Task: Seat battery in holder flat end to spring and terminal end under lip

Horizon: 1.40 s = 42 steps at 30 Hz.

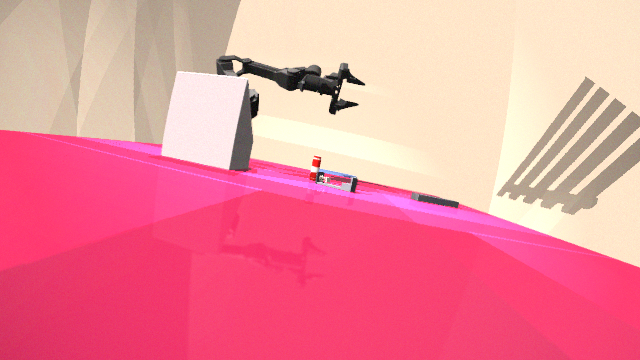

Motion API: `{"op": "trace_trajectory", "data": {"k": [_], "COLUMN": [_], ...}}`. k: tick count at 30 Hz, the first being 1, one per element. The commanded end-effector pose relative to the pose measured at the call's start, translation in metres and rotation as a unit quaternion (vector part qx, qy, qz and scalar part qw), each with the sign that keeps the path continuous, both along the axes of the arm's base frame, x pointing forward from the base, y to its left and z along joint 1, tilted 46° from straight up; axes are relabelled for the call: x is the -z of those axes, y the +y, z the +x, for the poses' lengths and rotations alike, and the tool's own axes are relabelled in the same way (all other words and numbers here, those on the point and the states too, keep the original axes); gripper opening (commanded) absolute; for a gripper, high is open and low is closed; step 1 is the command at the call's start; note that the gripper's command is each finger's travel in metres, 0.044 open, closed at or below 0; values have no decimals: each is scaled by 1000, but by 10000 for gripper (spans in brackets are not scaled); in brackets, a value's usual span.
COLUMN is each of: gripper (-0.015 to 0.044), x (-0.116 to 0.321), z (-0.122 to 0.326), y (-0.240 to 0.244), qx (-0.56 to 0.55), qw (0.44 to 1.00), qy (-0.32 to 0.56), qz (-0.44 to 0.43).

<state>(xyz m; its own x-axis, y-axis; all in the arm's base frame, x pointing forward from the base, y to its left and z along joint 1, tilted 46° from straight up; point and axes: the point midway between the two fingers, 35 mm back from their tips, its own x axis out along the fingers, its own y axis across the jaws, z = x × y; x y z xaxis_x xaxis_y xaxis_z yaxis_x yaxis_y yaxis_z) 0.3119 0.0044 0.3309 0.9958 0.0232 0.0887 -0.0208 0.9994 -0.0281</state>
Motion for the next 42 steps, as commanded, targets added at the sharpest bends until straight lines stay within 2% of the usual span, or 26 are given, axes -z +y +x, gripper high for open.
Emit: {"op": "trace_trajectory", "data": {"k": [1, 4, 8, 15, 20, 24, 38, 42], "gripper": [374, 295, 190, 6, 0, 0, 0, 0], "x": [3, 48, 122, 221, 255, 259, 259, 276], "z": [2, 23, 35, 7, -30, -46, -46, -43], "y": [0, -6, -18, -31, -30, -29, -29, -14], "qx": [-1, -15, -63, -192, -302, -358, -361, -359], "qw": [1000, 992, 952, 838, 740, 688, 685, 686], "qy": [8, 116, 286, 508, 598, 615, 615, 616], "qz": [-4, -49, -91, -55, 55, 144, 148, 148]}}
